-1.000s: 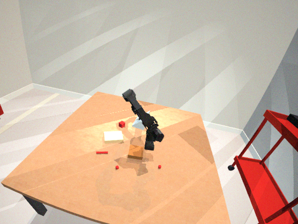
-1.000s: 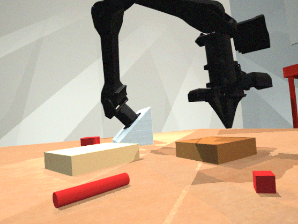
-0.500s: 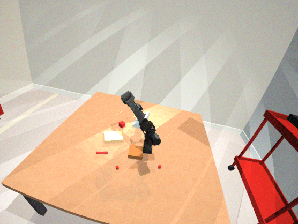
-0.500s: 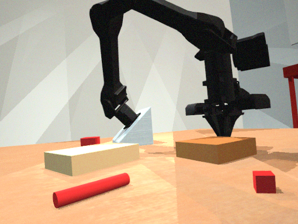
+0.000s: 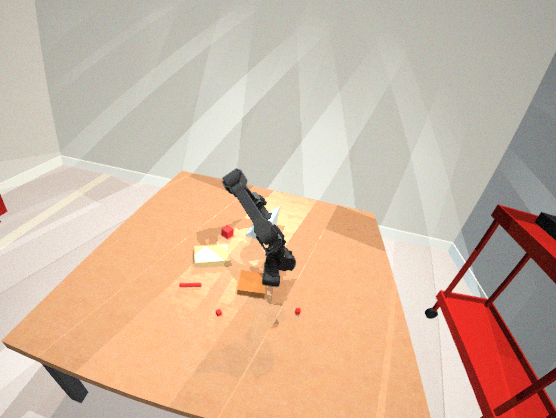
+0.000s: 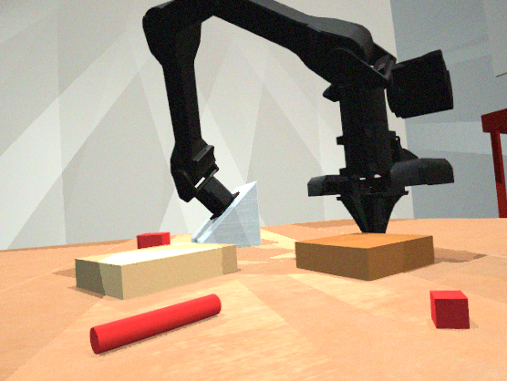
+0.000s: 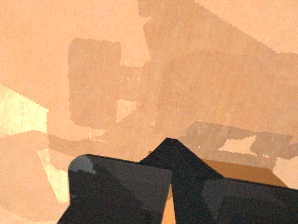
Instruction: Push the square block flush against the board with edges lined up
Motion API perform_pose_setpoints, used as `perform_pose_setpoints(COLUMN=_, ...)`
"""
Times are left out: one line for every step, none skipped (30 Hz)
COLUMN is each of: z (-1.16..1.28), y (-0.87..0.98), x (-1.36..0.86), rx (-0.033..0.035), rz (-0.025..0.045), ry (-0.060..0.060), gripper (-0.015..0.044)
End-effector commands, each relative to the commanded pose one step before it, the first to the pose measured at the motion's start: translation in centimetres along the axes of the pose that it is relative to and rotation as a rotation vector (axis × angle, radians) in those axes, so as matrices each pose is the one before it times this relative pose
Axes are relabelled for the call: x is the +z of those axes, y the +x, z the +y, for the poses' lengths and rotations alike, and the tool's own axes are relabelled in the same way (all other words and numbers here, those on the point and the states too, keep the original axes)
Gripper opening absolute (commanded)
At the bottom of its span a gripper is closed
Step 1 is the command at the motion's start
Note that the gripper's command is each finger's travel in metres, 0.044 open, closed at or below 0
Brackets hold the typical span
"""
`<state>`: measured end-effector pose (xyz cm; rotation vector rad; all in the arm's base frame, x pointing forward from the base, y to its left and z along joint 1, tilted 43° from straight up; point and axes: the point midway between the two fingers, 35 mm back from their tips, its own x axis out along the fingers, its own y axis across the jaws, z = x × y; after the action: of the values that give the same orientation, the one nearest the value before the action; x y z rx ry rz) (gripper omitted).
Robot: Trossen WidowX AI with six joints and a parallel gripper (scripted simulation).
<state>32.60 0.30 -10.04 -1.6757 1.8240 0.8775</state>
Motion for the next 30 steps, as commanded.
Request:
perform_pose_setpoints(z=0.018, y=0.134, x=-0.689, rx=0.00128, rz=0.00676, ry=-0.0005, gripper=0.0)
perform_pose_setpoints(z=-0.009, y=-0.001, x=-0.113, rx=-0.00001, rz=0.0, ry=0.0, gripper=0.0)
perform_pose_setpoints(z=-0.009, y=-0.001, x=-0.113, rx=-0.00001, rz=0.0, ry=0.0, gripper=0.0)
perform_pose_setpoints(z=-0.009, y=-0.001, x=-0.114, rx=-0.00001, rz=0.0, ry=0.0, gripper=0.0)
perform_pose_setpoints(z=-0.01, y=-0.001, x=-0.114, rx=-0.00001, rz=0.0, ry=0.0, gripper=0.0)
perform_pose_setpoints(z=-0.01, y=-0.001, x=-0.113, rx=-0.00001, rz=0.0, ry=0.0, gripper=0.0)
perform_pose_setpoints(z=-0.01, y=-0.001, x=-0.113, rx=-0.00001, rz=0.0, ry=0.0, gripper=0.0)
perform_pose_setpoints(z=-0.011, y=-0.001, x=-0.112, rx=-0.00001, rz=0.00001, ry=0.0, gripper=0.0)
perform_pose_setpoints(z=-0.011, y=-0.001, x=-0.112, rx=-0.00001, rz=0.00001, ry=0.0, gripper=0.0)
perform_pose_setpoints(z=-0.011, y=-0.001, x=-0.112, rx=-0.00001, rz=0.00001, ry=0.0, gripper=0.0)
perform_pose_setpoints(z=-0.012, y=-0.001, x=-0.111, rx=-0.00001, rz=0.00001, ry=0.0, gripper=0.0)
perform_pose_setpoints(z=-0.012, y=-0.001, x=-0.113, rx=-0.00001, rz=0.00001, ry=0.0, gripper=0.0)
perform_pose_setpoints(z=-0.012, y=-0.001, x=-0.113, rx=-0.00001, rz=0.00001, ry=0.0, gripper=0.0)
perform_pose_setpoints(z=-0.013, y=0.0, x=-0.113, rx=-0.00001, rz=0.00001, ry=0.0, gripper=0.0)
perform_pose_setpoints(z=-0.013, y=0.0, x=-0.113, rx=-0.00001, rz=0.00001, ry=0.0, gripper=0.0)
perform_pose_setpoints(z=-0.013, y=0.0, x=-0.113, rx=-0.00001, rz=0.00001, ry=0.0, gripper=0.0)
perform_pose_setpoints(z=-0.013, y=0.0, x=-0.113, rx=-0.00001, rz=0.00001, ry=0.0, gripper=0.0)
perform_pose_setpoints(z=-0.013, y=0.0, x=-0.111, rx=-0.00001, rz=0.00001, ry=0.0, gripper=0.0)
perform_pose_setpoints(z=-0.014, y=0.0, x=-0.113, rx=-0.00001, rz=0.00002, ry=0.0, gripper=0.0)
perform_pose_setpoints(z=-0.014, y=0.0, x=-0.113, rx=-0.00001, rz=0.00002, ry=0.0, gripper=0.0)
perform_pose_setpoints(z=-0.014, y=0.0, x=-0.111, rx=-0.00001, rz=0.00002, ry=0.0, gripper=0.0)
perform_pose_setpoints(z=-0.014, y=0.0, x=-0.111, rx=-0.00001, rz=0.00002, ry=0.0, gripper=0.0)
perform_pose_setpoints(z=-0.014, y=0.0, x=-0.111, rx=-0.00001, rz=0.00002, ry=0.0, gripper=0.0)
perform_pose_setpoints(z=-0.015, y=0.0, x=-0.111, rx=-0.00001, rz=0.00002, ry=0.0, gripper=0.0)
perform_pose_setpoints(z=-0.015, y=0.0, x=-0.11, rx=-0.00001, rz=0.00002, ry=0.0, gripper=0.0)
perform_pose_setpoints(z=-0.015, y=0.0, x=-0.11, rx=-0.00001, rz=0.00002, ry=0.0, gripper=0.0)
perform_pose_setpoints(z=-0.015, y=0.0, x=-0.11, rx=-0.00001, rz=0.00002, ry=0.0, gripper=0.0)
perform_pose_setpoints(z=-0.016, y=0.0, x=-0.112, rx=-0.00001, rz=0.00002, ry=0.0, gripper=0.0)
perform_pose_setpoints(z=-0.016, y=0.0, x=-0.112, rx=-0.00001, rz=0.00002, ry=0.0, gripper=0.0)
perform_pose_setpoints(z=-0.016, y=0.0, x=-0.112, rx=-0.00001, rz=0.00002, ry=0.0, gripper=0.0)
